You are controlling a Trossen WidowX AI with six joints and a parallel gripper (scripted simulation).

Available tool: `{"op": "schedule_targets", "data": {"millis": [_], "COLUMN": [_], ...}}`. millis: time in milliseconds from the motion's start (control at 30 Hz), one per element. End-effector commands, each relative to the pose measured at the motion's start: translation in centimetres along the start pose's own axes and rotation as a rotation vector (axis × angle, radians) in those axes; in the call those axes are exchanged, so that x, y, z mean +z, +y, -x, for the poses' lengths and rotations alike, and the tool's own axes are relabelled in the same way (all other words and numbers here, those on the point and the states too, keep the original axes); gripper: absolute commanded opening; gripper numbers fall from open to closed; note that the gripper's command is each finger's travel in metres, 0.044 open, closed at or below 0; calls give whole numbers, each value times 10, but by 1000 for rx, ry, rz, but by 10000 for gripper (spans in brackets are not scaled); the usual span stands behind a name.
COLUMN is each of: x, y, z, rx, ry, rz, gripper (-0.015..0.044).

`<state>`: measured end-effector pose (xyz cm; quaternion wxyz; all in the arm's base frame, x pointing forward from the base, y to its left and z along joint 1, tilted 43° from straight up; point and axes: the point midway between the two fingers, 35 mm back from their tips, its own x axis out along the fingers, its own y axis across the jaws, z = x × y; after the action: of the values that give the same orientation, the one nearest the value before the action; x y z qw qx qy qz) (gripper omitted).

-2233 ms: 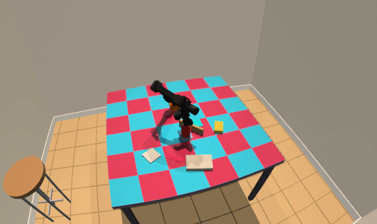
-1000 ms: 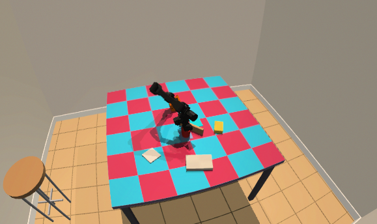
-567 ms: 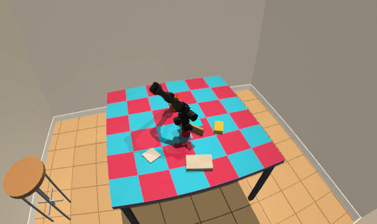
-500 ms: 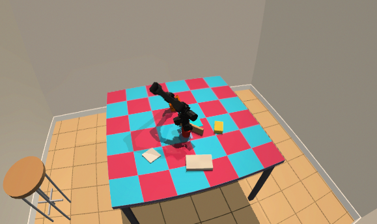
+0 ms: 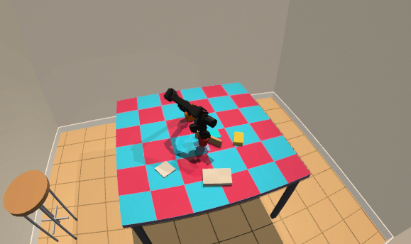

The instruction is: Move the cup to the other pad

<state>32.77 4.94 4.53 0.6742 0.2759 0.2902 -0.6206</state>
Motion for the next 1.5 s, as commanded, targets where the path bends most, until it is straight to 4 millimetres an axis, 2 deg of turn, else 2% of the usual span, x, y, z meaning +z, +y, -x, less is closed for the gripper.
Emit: {"op": "schedule_targets", "data": {"millis": [0,433,1067,1467], "x": [-1,0,-1,-25], "y": [0,2,2,-21], "z": [10,41,40,42], "rx": [-4,-4,4,-3], "ry": [4,1,-2,3], "rz": [-3,-2,2,0], "gripper": [0,0,0,0]}}
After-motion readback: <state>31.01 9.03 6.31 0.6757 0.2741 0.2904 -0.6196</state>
